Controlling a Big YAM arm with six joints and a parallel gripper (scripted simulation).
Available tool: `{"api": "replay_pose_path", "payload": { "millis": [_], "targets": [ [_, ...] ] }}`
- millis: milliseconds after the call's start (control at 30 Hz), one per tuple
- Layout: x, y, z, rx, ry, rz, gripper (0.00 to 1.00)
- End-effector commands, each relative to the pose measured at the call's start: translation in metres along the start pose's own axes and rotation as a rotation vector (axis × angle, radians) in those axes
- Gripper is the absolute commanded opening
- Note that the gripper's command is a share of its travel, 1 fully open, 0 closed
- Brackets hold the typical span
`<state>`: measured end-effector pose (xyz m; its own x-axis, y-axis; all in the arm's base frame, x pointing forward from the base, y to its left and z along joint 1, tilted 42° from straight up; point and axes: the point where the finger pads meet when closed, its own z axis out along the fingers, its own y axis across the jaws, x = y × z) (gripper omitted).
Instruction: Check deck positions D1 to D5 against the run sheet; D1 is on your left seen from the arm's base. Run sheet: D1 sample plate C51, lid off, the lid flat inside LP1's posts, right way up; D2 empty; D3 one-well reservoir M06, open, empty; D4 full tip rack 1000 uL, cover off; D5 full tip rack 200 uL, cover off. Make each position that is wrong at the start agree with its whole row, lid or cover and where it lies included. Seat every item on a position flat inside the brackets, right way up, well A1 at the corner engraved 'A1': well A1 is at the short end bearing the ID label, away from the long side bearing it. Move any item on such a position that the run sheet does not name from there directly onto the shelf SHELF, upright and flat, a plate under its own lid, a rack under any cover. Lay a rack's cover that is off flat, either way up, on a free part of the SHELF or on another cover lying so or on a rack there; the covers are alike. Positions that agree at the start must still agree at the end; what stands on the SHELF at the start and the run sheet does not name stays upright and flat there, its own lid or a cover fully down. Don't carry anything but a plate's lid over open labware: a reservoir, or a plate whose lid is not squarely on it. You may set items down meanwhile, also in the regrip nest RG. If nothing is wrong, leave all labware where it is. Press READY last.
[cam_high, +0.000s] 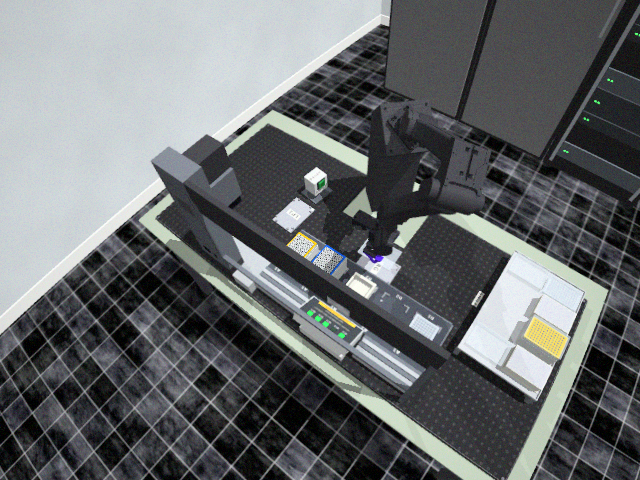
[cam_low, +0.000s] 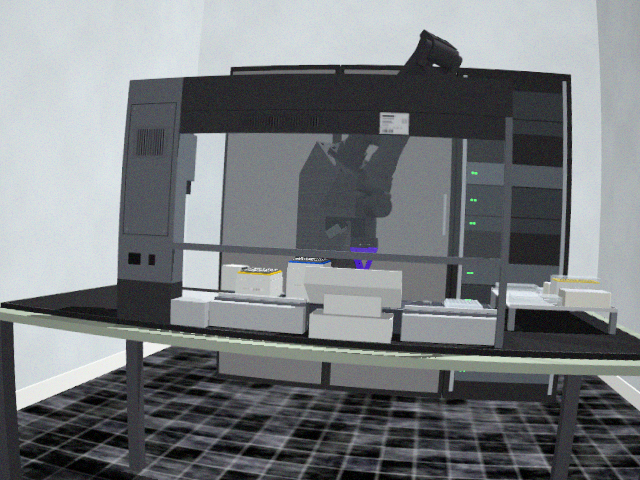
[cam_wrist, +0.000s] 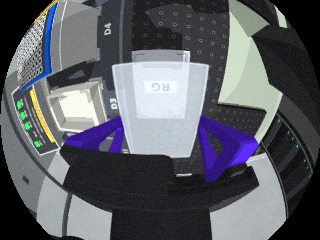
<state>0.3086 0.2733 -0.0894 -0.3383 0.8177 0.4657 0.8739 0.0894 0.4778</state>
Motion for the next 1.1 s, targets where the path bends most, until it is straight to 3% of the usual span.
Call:
{"api": "replay_pose_path", "payload": {
  "millis": [0, 1067],
  "targets": [
    [0.002, -0.001, 0.008, 0.0, 0.002, 0.007, 0.0],
    [0.0, -0.001, 0.054, -0.001, -0.002, 0.011, 0.0]
  ]
}}
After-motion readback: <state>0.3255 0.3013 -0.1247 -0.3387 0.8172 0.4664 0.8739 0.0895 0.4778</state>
